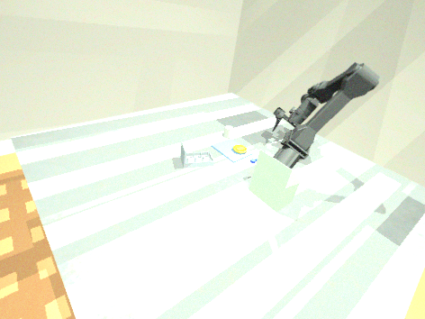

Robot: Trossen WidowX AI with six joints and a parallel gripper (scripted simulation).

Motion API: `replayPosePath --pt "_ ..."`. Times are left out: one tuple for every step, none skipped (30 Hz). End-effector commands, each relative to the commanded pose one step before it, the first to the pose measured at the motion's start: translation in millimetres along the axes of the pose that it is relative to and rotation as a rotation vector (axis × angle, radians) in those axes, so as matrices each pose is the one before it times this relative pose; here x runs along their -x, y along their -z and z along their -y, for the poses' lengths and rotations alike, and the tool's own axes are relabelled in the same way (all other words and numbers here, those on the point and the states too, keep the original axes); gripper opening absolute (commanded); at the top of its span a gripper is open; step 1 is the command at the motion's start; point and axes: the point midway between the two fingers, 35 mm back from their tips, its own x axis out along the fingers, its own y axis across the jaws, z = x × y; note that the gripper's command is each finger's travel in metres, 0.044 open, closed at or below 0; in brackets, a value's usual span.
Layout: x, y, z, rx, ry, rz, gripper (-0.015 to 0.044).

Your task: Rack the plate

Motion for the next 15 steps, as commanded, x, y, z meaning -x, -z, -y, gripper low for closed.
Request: replayPosePath --pt "-15.26 5.62 -13.51 0.1088 0.02891 -0.0449 0.04" --pt "-3.74 0.77 -3.66 0.0271 0.00919 -0.01044 0.04" --pt "-3.64 0.71 -3.76 0.0275 0.00936 -0.01006 0.04" --pt "-3.55 0.65 -3.87 0.0278 0.00953 -0.00968 0.04" --pt "-3.44 0.59 -3.97 0.0281 0.00971 -0.00928 0.04" --pt "-3.34 0.52 -4.07 0.0284 0.0099 -0.00889 0.04" --pt "-3.23 0.45 -4.16 0.0287 0.01009 -0.00848 0.04" --pt "-3.12 0.38 -4.25 0.029 0.01028 -0.00807 0.04" --pt "-2.81 0.16 -4.04 0.0267 0.01054 -0.00663 0.04" --pt "-2.7 0.09 -4.12 0.0269 0.01072 -0.00624 0.04" --pt "-2.59 0.03 -4.19 0.0271 0.01092 -0.00584 0.04" --pt "-2.47 -0.04 -4.25 0.0273 0.01112 -0.00543 0.04" --pt "-2.35 -0.11 -4.32 0.0275 0.01132 -0.00503 0.04" --pt "-2.23 -0.18 -4.37 0.0277 0.01153 -0.00462 0.04" --pt "-2.11 -0.25 -4.43 0.0279 0.01174 -0.00421 0.04"
